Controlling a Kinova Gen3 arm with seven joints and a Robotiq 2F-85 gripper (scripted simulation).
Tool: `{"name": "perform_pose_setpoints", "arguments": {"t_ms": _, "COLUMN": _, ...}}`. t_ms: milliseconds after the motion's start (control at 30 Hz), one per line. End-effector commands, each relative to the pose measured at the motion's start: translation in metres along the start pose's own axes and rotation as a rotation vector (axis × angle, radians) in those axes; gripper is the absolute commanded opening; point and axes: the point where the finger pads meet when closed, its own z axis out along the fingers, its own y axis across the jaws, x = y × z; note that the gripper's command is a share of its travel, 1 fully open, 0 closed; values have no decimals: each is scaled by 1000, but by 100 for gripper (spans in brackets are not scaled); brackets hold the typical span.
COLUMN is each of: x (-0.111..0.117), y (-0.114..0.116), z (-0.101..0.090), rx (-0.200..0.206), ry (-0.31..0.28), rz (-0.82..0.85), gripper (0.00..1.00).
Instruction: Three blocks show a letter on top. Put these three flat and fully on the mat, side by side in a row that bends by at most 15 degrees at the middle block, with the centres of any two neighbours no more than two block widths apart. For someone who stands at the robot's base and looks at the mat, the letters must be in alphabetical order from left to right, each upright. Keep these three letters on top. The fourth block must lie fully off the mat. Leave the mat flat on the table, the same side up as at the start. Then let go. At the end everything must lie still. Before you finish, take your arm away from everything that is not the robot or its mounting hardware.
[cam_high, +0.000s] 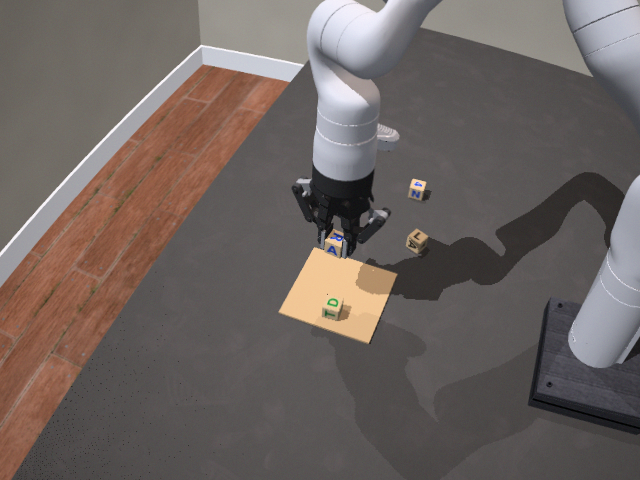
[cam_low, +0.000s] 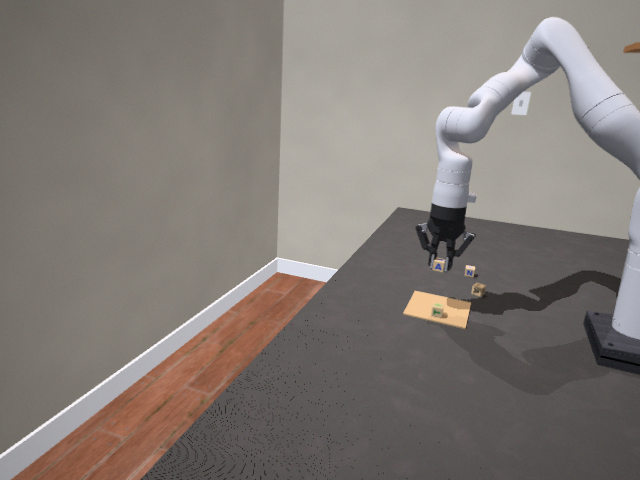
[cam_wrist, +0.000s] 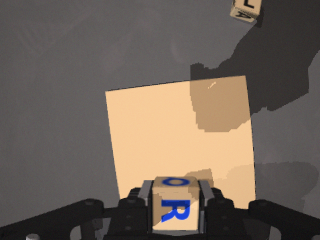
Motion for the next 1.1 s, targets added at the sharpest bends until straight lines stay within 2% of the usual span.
{"name": "perform_pose_setpoints", "arguments": {"t_ms": 0, "x": 1, "y": -1, "z": -1, "rx": 3, "ry": 1, "rz": 2, "gripper": 21}}
{"name": "perform_pose_setpoints", "arguments": {"t_ms": 600, "x": 1, "y": 0, "z": -1, "rx": 0, "ry": 2, "rz": 32, "gripper": 21}}
{"name": "perform_pose_setpoints", "arguments": {"t_ms": 1067, "x": 4, "y": 5, "z": 3, "rx": -16, "ry": 10, "rz": 224, "gripper": 21}}
